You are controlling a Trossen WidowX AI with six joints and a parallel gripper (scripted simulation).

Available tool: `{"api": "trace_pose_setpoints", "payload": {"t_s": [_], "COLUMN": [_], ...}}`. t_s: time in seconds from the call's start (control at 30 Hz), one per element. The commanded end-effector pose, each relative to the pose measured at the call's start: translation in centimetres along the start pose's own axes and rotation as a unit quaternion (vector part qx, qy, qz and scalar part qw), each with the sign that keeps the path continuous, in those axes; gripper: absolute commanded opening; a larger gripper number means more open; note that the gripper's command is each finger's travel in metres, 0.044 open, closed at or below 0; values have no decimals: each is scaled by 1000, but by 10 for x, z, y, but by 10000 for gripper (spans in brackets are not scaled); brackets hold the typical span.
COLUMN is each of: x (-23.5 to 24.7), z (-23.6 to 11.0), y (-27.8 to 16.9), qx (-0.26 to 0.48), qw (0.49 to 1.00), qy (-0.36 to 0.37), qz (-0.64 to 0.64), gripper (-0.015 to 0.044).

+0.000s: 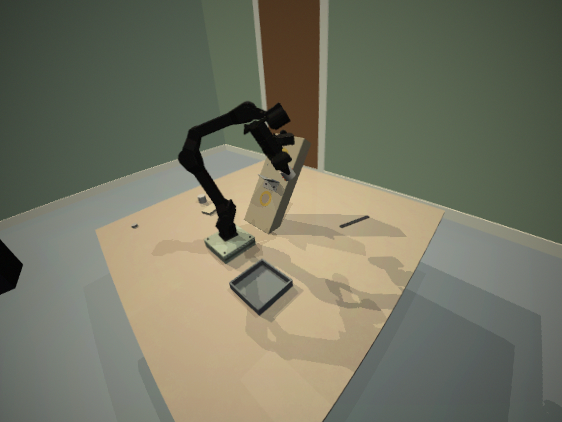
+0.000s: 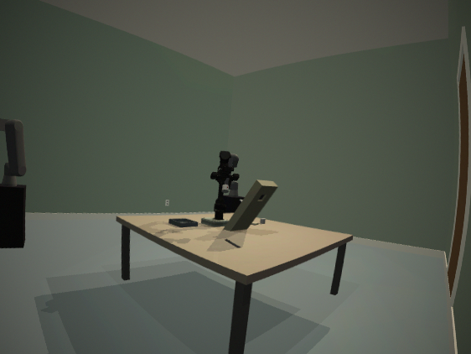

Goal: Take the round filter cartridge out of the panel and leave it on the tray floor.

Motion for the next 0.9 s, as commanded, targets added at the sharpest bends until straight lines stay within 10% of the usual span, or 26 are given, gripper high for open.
{"api": "trace_pose_setpoints", "payload": {"t_s": [0.0,0.87], "x": [-16,-97], "z": [5,17], "y": [-7,-60], "qx": [4,13], "qw": [998,946], "qy": [-29,-168], "qz": [49,278], "gripper": [0,0]}}
Point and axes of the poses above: the point midway between the two fingers, 35 mm back from their tips, its own z axis out along the fingers, its own x axis across the jaws, y = z × x, the point moved 5 cm from there along -z, back along the fingers, and after that the axes turned 11 degrees about -z, right-handed, at the moved point
